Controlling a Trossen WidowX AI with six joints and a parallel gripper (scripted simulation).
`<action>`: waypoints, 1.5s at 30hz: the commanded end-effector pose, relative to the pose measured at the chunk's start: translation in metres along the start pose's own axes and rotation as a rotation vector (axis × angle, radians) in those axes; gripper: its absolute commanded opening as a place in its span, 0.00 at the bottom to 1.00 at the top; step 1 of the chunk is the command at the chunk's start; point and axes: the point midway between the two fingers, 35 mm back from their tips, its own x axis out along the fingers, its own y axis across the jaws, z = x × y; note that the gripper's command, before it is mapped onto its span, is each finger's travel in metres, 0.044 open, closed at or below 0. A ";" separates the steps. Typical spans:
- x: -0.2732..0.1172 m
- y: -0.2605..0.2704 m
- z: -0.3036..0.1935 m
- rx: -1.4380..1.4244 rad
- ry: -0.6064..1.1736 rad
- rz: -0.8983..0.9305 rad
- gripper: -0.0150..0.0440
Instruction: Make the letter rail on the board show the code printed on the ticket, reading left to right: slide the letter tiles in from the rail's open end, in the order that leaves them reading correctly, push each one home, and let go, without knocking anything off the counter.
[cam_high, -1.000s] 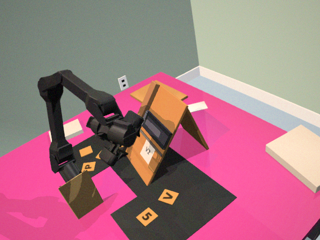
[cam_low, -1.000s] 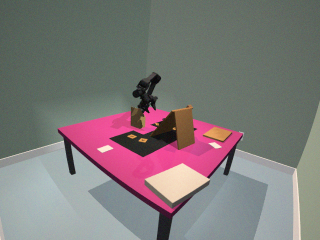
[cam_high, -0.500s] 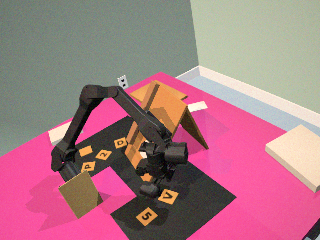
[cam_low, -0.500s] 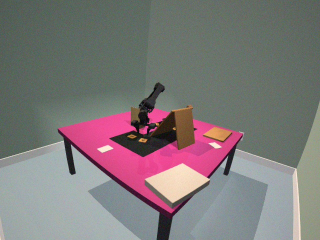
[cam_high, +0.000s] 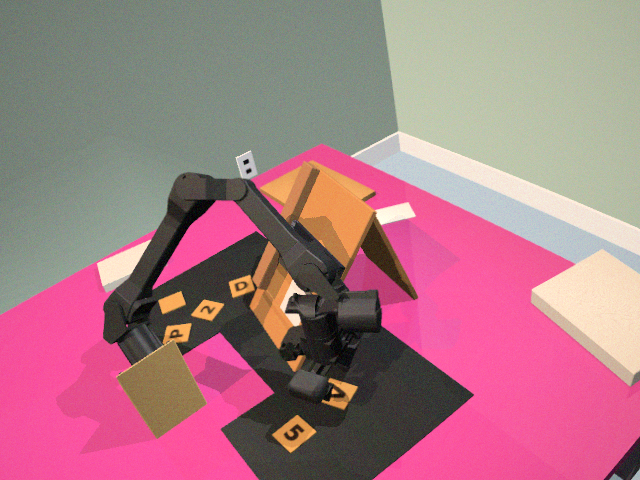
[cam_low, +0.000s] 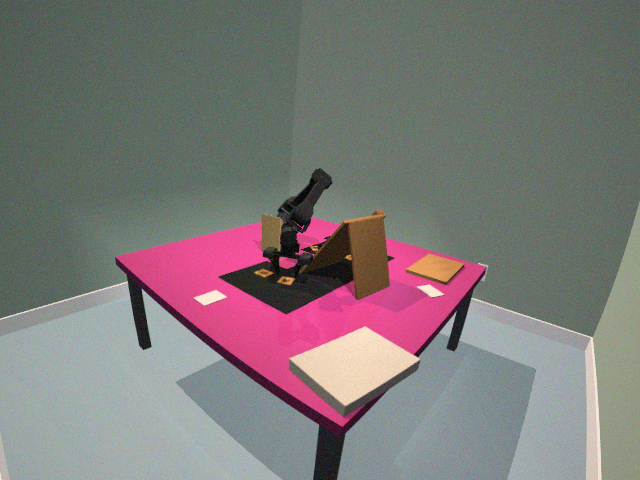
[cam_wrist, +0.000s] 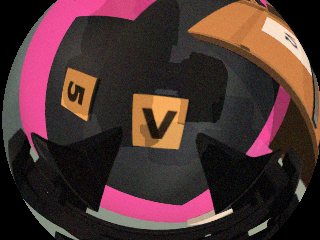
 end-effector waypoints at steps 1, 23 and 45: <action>0.005 0.003 0.000 0.012 -0.005 -0.006 0.83; 0.024 0.002 0.001 0.012 -0.006 -0.006 0.83; 0.024 0.002 0.001 0.012 -0.006 -0.006 0.83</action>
